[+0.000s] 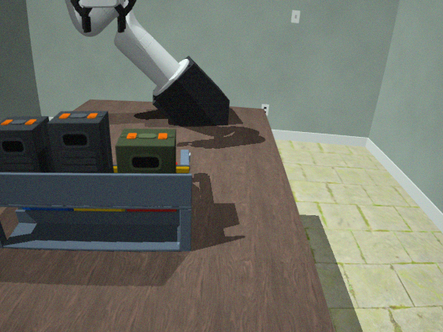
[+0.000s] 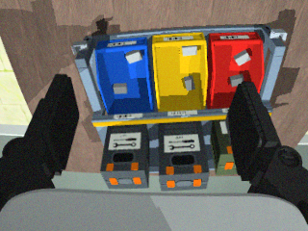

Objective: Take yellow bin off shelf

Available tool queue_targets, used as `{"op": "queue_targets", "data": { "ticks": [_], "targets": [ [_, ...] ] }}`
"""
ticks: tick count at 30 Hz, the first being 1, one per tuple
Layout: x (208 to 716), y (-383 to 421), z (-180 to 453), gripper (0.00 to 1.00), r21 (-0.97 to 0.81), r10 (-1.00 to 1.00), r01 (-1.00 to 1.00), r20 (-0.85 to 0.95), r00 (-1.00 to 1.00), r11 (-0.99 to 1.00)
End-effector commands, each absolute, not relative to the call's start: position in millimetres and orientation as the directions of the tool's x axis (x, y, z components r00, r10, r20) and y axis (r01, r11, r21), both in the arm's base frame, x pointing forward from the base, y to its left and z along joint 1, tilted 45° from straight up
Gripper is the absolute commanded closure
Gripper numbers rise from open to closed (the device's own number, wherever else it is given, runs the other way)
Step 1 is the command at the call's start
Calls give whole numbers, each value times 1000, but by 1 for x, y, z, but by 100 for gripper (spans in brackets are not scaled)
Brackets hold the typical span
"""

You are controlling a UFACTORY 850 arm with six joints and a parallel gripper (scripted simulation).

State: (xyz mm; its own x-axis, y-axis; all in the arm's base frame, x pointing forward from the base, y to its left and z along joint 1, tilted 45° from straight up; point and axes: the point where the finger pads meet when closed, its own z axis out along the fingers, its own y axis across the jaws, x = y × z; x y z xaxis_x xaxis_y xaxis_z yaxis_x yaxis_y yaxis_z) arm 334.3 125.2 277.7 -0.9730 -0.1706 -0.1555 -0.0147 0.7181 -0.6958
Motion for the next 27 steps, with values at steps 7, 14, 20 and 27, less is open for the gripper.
{"op": "queue_targets", "data": {
  "ticks": [7,14,20,27],
  "targets": [
    [301,154,269,0,-695,-172,-15,-156,-973,719],
    [301,154,269,0,-695,-172,-15,-156,-973,719],
    [260,188,259,0,-695,-172,-15,-156,-973,719],
    [260,188,259,0,-695,-172,-15,-156,-973,719]
  ]
}}
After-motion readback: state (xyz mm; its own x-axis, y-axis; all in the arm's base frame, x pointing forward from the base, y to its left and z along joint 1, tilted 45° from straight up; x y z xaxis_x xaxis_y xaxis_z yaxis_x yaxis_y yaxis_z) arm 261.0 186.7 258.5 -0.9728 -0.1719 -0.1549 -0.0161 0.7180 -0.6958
